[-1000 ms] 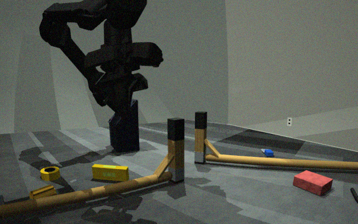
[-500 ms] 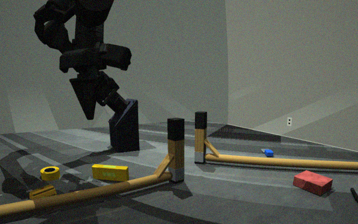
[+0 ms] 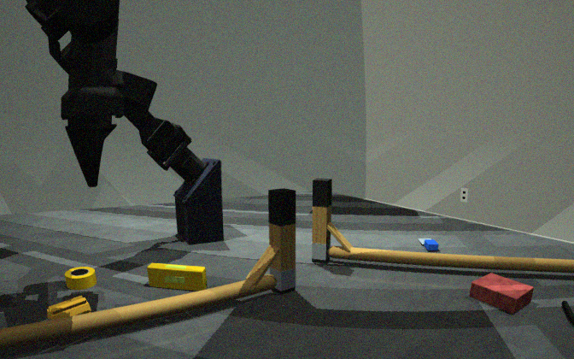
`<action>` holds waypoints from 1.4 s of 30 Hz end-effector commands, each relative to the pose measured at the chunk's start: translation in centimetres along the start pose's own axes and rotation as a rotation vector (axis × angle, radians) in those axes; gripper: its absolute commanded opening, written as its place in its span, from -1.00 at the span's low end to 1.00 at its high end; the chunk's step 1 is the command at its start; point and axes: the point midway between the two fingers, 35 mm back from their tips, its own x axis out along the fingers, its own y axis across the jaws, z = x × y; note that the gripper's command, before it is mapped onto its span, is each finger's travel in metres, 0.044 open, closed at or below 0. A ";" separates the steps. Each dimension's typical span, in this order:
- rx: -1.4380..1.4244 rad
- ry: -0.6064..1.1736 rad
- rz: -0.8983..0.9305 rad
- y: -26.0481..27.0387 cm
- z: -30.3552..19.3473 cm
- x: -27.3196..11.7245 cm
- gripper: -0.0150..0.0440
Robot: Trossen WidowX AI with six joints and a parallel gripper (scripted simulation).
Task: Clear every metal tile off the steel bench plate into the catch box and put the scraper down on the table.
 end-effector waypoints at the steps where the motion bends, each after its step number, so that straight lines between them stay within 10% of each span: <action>1: -0.069 -0.008 0.026 0.8 -1.1 -0.3 -0.49; 42: -0.064 -0.015 0.020 -0.2 -1.0 8.6 -0.49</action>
